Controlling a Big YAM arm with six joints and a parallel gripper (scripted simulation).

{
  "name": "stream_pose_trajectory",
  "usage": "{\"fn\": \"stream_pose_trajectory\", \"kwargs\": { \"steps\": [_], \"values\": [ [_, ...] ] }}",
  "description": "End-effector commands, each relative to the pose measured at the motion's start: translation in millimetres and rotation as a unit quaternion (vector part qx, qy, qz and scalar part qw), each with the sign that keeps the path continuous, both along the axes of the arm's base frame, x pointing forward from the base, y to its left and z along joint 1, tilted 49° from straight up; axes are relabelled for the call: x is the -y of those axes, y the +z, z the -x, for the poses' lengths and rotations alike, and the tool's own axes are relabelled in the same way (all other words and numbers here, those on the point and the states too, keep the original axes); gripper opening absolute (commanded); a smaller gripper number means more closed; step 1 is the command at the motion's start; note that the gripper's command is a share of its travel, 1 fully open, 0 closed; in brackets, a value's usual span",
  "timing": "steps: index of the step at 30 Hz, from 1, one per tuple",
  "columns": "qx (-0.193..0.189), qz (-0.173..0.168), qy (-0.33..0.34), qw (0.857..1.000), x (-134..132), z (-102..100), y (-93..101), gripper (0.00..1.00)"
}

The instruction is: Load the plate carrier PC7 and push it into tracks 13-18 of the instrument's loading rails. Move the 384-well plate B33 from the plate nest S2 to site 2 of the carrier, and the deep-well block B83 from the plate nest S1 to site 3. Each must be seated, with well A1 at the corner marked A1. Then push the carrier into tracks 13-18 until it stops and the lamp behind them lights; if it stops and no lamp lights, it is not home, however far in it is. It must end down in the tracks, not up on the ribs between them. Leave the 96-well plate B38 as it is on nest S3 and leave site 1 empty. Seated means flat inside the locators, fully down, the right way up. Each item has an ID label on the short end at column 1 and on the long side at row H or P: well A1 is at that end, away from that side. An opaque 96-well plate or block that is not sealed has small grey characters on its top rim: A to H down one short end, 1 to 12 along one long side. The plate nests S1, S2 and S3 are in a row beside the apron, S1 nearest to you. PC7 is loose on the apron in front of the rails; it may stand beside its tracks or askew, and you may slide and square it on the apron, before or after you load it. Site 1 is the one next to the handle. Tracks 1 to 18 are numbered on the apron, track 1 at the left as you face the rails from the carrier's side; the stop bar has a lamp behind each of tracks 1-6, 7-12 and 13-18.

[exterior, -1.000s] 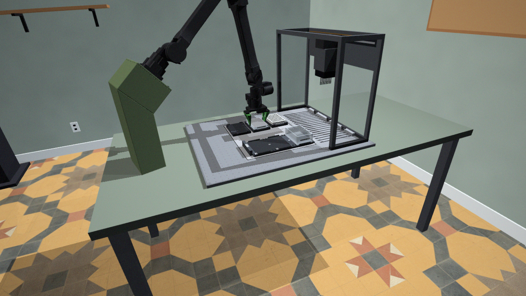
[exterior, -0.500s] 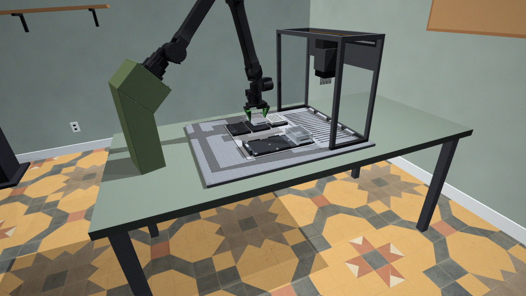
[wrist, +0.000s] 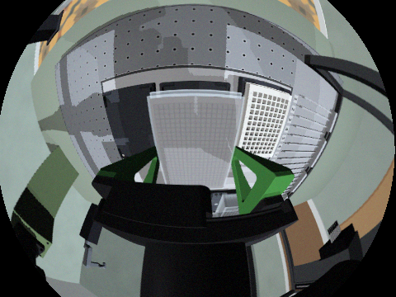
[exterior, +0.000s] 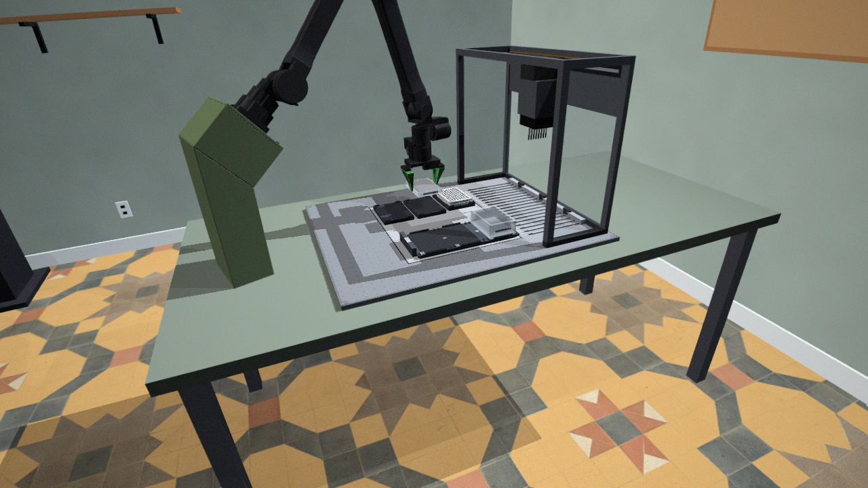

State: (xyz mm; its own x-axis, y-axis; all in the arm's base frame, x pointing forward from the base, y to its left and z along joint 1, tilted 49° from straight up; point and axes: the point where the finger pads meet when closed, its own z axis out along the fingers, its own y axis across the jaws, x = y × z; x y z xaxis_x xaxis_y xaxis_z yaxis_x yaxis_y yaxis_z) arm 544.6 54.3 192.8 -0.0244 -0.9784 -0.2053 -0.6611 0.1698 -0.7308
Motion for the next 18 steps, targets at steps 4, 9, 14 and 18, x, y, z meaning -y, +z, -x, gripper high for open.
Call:
{"fn": "stream_pose_trajectory", "kwargs": {
  "steps": [4,9,14,18],
  "values": [
    [0.009,0.001,0.002,1.000,4.8,16.5,22.6,0.00],
    [0.009,0.001,0.001,1.000,6.3,22.3,27.6,0.00],
    [-0.009,0.002,0.003,1.000,4.3,18.8,7.8,0.00],
    [0.012,-0.001,0.001,1.000,2.3,14.9,27.5,0.00]
  ]
}}
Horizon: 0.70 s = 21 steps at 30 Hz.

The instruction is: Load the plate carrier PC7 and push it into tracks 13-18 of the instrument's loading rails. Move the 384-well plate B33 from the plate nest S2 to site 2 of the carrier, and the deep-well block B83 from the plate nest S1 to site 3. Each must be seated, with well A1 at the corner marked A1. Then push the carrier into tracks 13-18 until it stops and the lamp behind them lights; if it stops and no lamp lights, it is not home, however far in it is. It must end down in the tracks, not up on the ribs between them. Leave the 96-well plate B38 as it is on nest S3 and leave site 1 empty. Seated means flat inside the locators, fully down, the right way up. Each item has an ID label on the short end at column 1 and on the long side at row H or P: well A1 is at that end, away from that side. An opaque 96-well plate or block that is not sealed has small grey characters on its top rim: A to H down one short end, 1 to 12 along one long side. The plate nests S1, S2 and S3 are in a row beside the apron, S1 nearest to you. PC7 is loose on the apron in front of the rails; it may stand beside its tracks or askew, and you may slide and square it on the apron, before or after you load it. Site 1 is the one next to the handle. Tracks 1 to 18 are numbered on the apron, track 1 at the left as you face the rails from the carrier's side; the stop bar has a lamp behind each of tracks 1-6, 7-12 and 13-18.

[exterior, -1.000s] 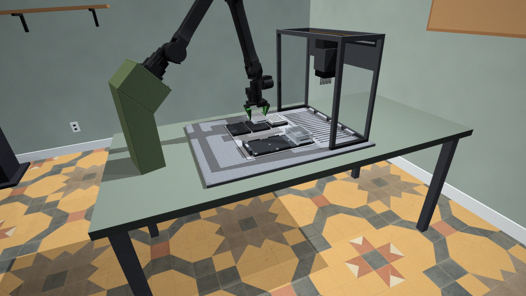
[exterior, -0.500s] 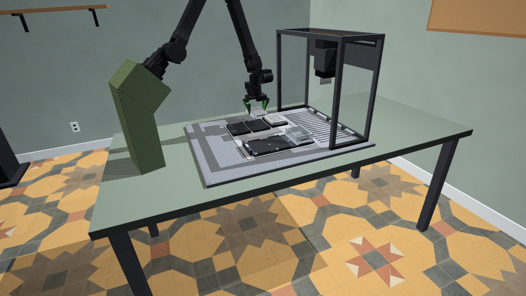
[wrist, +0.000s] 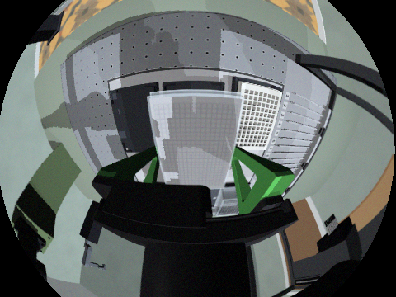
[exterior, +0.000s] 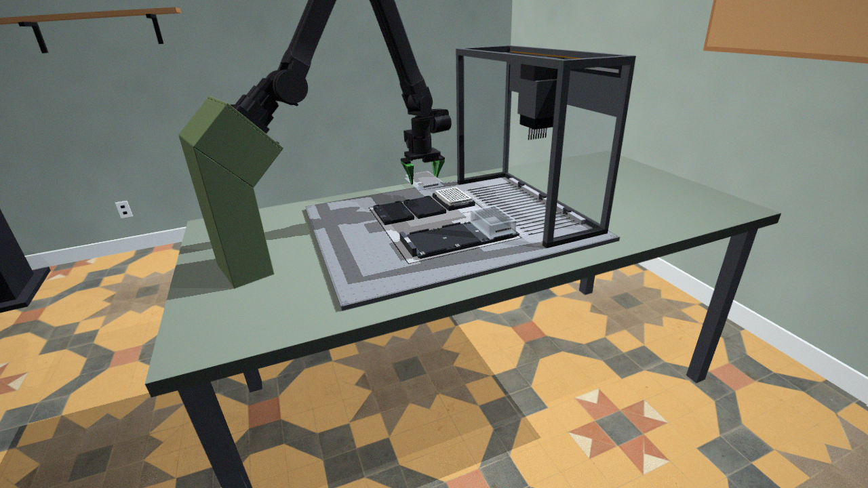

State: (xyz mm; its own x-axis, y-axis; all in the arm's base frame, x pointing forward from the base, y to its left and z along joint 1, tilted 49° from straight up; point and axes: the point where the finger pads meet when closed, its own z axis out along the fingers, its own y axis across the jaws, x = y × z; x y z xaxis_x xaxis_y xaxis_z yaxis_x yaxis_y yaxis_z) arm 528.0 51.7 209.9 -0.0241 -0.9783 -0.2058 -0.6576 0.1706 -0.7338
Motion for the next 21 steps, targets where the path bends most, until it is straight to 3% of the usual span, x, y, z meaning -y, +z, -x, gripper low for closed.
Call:
{"fn": "stream_pose_trajectory", "kwargs": {
  "steps": [1,21],
  "values": [
    [-0.007,-0.014,-0.014,1.000,9.6,1.6,-4.4,0.00],
    [-0.003,-0.006,-0.008,1.000,82.0,-1.1,-18.8,0.00]
  ]
}}
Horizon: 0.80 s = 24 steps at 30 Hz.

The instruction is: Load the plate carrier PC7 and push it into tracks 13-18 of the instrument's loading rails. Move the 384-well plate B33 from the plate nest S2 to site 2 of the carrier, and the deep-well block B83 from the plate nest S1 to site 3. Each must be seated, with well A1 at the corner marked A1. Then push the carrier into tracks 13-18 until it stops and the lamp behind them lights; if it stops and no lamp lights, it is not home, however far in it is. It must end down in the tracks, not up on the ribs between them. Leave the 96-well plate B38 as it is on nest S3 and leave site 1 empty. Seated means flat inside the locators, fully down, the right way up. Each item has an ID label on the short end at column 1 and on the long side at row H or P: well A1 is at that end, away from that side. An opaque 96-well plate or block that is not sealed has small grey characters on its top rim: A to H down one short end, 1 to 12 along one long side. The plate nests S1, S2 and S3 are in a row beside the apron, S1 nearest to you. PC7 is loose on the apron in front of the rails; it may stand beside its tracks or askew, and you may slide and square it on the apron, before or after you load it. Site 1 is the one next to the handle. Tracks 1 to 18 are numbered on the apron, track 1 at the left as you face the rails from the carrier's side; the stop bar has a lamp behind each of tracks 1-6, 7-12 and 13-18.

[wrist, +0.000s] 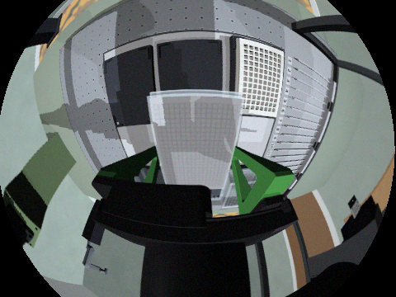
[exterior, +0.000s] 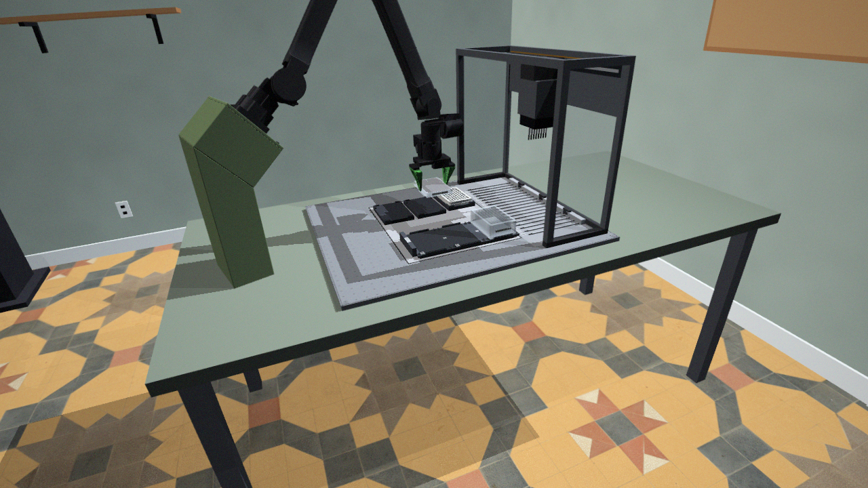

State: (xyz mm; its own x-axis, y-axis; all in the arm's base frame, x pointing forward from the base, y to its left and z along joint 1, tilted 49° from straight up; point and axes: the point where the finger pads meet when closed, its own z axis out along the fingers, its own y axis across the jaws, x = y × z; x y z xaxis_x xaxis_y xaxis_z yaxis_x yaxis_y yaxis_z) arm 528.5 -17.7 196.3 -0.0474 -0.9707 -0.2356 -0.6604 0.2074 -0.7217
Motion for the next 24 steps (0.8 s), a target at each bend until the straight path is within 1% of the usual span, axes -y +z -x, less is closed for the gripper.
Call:
{"fn": "stream_pose_trajectory", "kwargs": {
  "steps": [1,3,5,6,7,11,20,23,24],
  "values": [
    [0.003,0.010,0.002,1.000,16.6,-1.1,-5.0,0.00],
    [0.004,0.010,0.002,1.000,24.9,-2.2,-4.4,0.00],
    [0.004,0.010,0.002,1.000,24.9,-2.2,-4.4,0.00],
    [0.010,0.011,0.002,1.000,29.0,-2.5,1.3,0.00],
    [0.008,0.011,0.002,1.000,33.4,-4.4,-2.2,0.00],
    [0.013,0.012,0.002,1.000,50.4,-8.0,1.7,0.00],
    [0.010,0.012,0.001,1.000,87.1,-6.8,-5.9,0.00],
    [0.012,0.013,0.003,1.000,88.6,-6.7,-4.2,0.00],
    [0.008,0.012,0.001,1.000,95.2,-6.1,-8.0,0.00]
  ]
}}
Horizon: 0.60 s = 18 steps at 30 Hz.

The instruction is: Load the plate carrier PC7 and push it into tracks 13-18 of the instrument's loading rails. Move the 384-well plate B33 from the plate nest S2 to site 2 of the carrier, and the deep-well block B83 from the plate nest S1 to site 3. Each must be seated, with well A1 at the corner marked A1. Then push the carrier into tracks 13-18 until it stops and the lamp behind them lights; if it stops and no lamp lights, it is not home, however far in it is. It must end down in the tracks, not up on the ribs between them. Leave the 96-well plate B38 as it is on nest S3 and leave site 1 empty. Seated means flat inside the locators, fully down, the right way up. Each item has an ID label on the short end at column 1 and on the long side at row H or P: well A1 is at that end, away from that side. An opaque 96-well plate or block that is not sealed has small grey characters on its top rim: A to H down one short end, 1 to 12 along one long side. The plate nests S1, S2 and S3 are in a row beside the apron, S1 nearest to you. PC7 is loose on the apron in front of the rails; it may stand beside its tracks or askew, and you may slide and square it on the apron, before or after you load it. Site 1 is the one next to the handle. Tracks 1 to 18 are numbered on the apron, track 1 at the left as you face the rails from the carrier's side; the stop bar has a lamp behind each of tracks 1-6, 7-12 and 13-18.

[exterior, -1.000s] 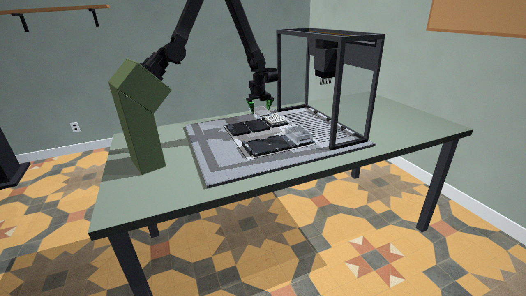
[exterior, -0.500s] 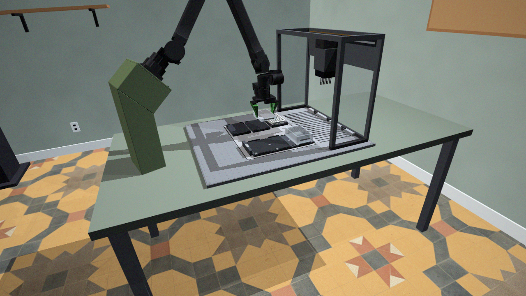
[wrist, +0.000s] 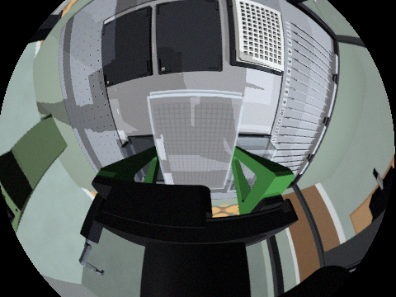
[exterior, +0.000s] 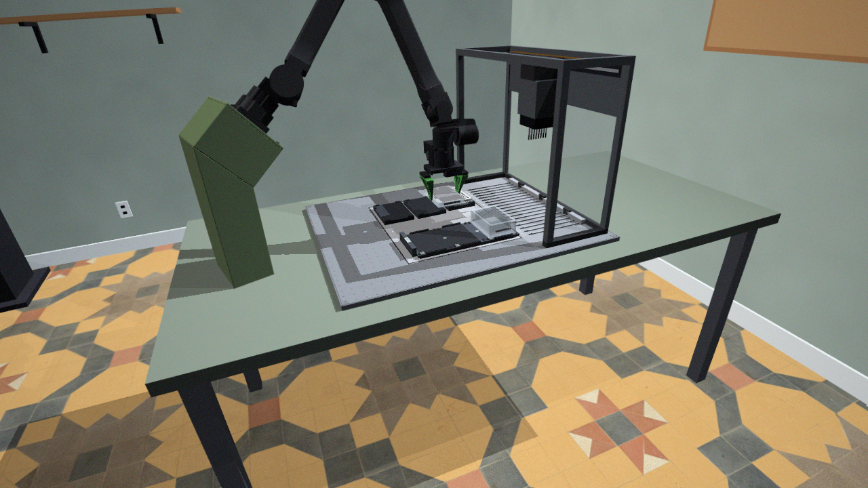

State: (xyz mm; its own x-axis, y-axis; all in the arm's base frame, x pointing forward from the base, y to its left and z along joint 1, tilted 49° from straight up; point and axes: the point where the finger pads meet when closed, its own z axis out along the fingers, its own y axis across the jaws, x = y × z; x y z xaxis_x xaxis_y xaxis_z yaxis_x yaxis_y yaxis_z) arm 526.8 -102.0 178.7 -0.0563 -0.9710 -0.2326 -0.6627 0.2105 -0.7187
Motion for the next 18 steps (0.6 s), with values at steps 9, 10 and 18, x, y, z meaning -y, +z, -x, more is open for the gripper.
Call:
{"fn": "stream_pose_trajectory", "kwargs": {
  "steps": [9,10,18],
  "values": [
    [0.006,0.009,0.004,1.000,47.1,-5.7,1.4,0.00],
    [0.006,0.009,0.004,1.000,51.2,-5.6,0.7,0.00],
    [0.006,0.009,0.004,1.000,75.6,-5.2,-3.5,0.00]
  ]
}}
